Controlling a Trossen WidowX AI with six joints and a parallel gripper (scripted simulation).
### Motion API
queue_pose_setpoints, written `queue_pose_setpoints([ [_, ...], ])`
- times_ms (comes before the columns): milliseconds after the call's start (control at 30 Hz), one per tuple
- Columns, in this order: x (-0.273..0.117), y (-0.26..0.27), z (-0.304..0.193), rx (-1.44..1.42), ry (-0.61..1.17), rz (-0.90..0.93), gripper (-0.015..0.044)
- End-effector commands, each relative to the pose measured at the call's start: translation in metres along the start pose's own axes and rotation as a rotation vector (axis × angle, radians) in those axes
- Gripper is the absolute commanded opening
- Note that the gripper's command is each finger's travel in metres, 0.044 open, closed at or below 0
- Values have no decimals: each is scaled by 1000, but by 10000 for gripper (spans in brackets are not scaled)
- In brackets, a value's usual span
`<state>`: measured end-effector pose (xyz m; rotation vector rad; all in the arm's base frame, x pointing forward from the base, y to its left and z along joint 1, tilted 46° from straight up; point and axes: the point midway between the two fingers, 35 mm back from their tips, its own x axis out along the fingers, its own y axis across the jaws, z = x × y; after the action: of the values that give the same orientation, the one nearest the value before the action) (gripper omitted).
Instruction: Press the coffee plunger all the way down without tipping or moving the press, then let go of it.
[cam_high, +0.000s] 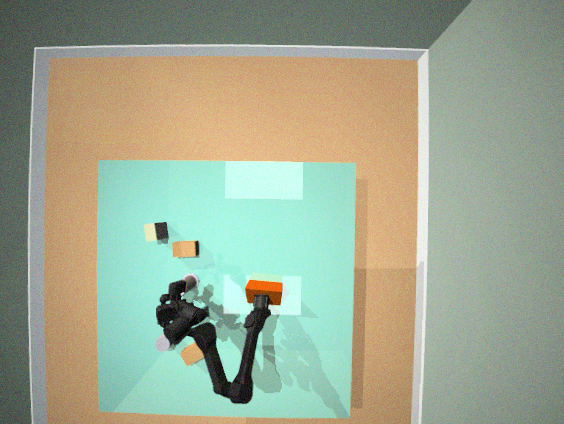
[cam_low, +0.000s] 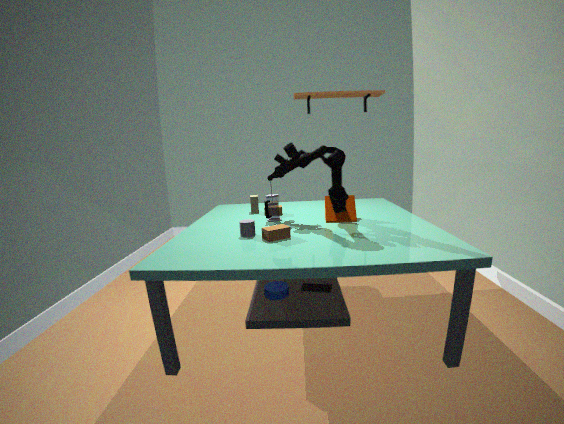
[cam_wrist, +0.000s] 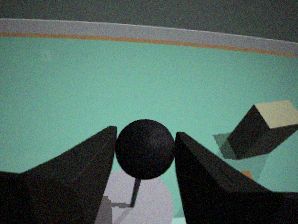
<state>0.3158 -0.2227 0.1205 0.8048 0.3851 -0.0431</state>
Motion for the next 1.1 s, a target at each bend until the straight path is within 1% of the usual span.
queue_pose_setpoints([
  [0, 11, -2, -23, 28, 42, 1, 124],
  [833, 33, 2, -57, 31, 36, 6, 124],
  [1067, 39, 3, -57, 32, 35, 7, 124],
])
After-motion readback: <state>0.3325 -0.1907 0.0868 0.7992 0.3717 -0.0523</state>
